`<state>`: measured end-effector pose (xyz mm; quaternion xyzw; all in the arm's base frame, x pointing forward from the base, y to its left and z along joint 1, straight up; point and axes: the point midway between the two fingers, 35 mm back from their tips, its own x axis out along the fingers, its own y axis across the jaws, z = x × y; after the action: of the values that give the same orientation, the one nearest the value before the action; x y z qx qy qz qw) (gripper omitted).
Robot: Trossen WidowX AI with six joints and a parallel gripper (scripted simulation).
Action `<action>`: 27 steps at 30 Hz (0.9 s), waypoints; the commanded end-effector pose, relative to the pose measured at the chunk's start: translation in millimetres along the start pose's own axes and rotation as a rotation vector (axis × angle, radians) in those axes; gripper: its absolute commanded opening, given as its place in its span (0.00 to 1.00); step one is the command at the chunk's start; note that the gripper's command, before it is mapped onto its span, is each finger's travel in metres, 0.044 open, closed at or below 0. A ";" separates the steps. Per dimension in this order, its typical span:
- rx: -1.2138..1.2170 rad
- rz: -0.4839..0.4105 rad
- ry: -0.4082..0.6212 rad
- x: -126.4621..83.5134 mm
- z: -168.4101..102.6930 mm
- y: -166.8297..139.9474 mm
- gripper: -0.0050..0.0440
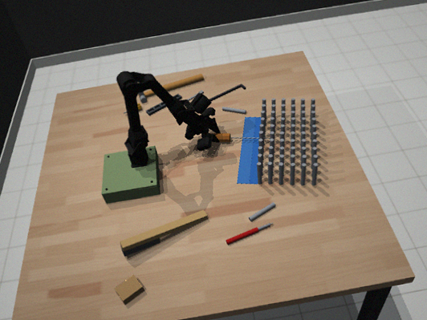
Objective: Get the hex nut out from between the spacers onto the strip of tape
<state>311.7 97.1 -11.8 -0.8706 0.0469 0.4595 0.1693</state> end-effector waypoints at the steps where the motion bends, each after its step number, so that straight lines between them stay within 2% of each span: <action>1: 0.013 -0.015 0.028 -7.8 -1.7 -4.1 0.00; 27: 0.014 -0.014 0.031 -25.3 27.5 -3.8 0.00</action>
<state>277.0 107.2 -11.3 -0.8723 0.0451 0.4566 0.1689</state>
